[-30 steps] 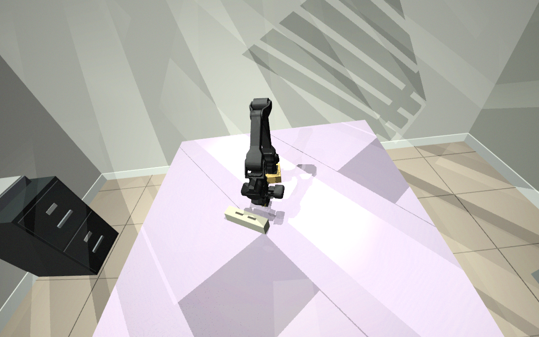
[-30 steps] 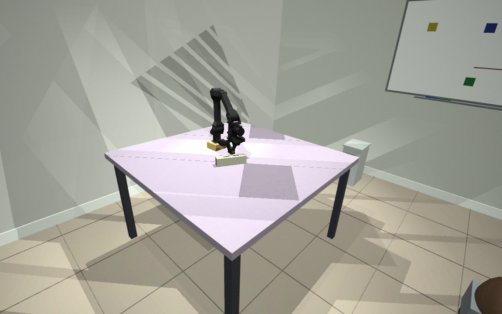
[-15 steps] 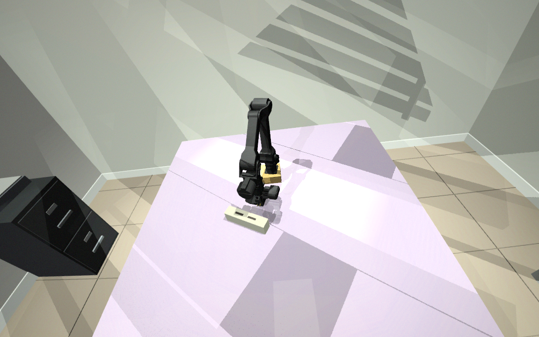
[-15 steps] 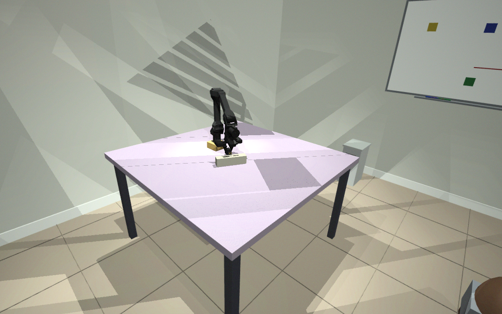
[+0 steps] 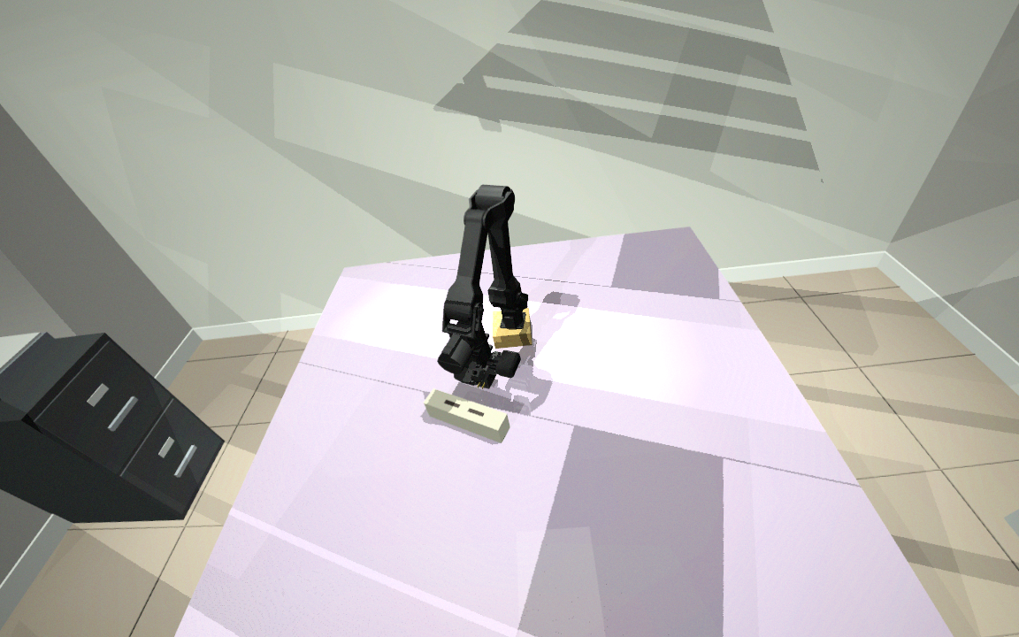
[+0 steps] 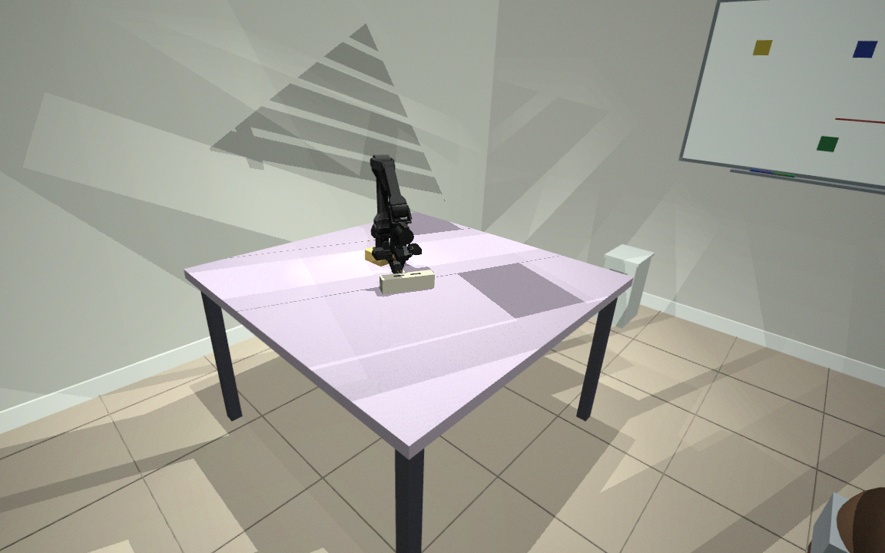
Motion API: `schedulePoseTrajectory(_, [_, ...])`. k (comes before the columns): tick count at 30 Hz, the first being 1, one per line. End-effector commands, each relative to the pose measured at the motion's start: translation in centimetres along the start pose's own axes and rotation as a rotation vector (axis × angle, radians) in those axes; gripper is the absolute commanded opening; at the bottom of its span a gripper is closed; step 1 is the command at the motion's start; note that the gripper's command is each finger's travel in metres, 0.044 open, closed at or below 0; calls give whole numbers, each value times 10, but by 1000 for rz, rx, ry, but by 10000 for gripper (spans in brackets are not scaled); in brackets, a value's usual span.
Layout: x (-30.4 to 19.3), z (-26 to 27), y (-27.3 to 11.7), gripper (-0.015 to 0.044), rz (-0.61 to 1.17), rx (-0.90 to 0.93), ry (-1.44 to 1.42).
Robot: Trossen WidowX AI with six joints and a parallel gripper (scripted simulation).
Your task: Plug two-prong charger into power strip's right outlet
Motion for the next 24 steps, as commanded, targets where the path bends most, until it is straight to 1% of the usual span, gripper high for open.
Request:
schedulePoseTrajectory(1, [-2, -6, 2, 0, -3, -4, 12])
schedulePoseTrajectory(9, [-2, -12, 3, 0, -3, -3, 35])
schedulePoseTrajectory(24, [17, -18, 1, 0, -5, -2, 53])
Point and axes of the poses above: the point midway between the two fingers, 35 mm back from their tips, its own y axis out along the fingers, its own z axis across the jaws, x = y × z, the point moved 7 cm from there along -y, back along the fingers
